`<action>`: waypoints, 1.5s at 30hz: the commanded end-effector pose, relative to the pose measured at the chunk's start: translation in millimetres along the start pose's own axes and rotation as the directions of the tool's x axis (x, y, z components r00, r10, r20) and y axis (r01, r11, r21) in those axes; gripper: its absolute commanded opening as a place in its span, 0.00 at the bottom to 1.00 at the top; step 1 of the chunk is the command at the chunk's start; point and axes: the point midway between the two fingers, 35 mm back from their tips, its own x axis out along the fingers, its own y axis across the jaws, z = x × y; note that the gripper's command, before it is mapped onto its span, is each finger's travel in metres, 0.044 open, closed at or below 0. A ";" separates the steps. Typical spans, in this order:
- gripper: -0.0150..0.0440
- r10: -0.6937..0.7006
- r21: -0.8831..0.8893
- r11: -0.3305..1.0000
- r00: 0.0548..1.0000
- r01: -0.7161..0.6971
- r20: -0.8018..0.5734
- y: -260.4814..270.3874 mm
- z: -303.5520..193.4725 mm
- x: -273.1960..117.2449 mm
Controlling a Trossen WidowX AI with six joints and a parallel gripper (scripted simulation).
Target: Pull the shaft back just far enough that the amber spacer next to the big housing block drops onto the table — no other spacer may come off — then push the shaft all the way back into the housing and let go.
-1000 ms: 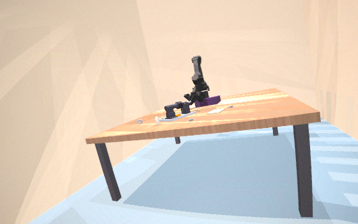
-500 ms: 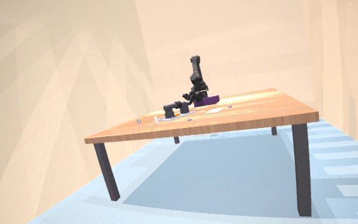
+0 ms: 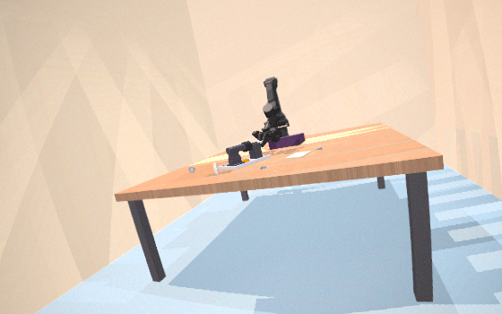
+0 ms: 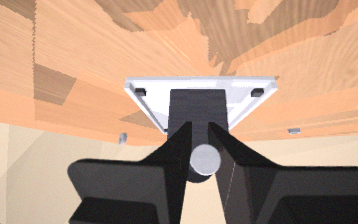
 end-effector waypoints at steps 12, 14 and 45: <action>0.25 0.004 0.003 1.000 1.000 -0.004 -0.005 1.5 -5.9 3.9; 0.25 0.004 0.003 1.000 1.000 -0.004 -0.005 1.5 -6.3 4.4; 0.25 0.004 0.003 1.000 1.000 -0.004 -0.005 1.6 -13.1 10.8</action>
